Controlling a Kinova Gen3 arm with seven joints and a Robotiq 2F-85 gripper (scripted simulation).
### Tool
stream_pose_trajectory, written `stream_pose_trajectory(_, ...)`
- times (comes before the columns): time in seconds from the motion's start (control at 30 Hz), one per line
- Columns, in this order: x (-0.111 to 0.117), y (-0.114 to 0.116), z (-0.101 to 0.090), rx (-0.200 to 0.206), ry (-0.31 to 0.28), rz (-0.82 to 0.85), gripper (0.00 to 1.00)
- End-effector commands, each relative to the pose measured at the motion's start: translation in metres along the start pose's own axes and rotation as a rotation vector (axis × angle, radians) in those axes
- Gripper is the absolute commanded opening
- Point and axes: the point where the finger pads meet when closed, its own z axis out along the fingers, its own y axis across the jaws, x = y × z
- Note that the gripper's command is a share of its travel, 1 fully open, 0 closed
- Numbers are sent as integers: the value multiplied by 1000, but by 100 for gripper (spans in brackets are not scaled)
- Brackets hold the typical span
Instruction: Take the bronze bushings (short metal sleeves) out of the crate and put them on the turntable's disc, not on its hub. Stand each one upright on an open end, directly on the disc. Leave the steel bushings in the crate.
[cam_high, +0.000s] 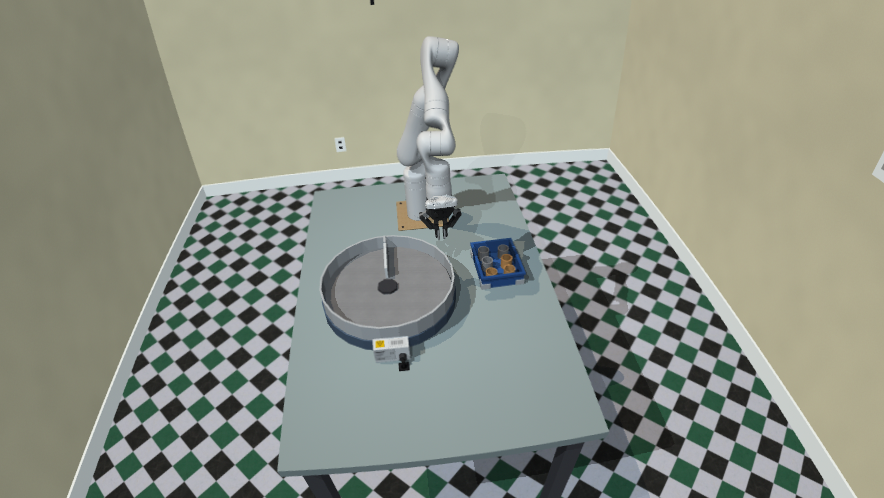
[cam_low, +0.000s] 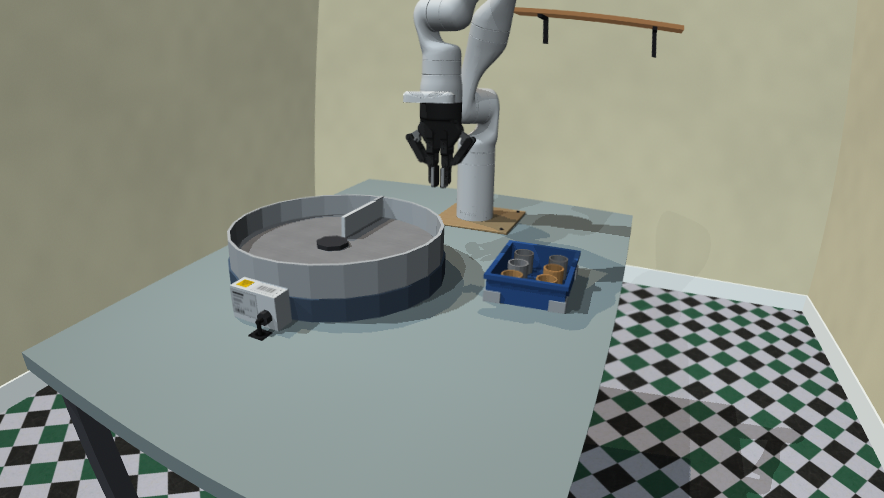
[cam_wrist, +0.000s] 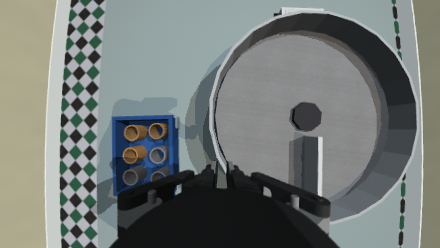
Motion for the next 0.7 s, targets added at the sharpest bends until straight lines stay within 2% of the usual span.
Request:
stream_pose_trajectory(0.0, 11, -39, 11, -11, -3, -10, 12)
stream_pose_trajectory(0.07, 15, -58, 16, -11, -5, -10, 12)
stream_pose_trajectory(0.13, 15, -58, 16, -11, -5, -10, 12)
stream_pose_trajectory(0.2, 21, -88, 23, -11, -5, -13, 12)
stream_pose_trajectory(0.43, 35, -153, 39, -11, -5, -22, 12)
stream_pose_trajectory(0.53, 38, -168, 43, -11, -5, -27, 12)
stream_pose_trajectory(0.67, 39, -174, 45, -11, -5, -27, 12)
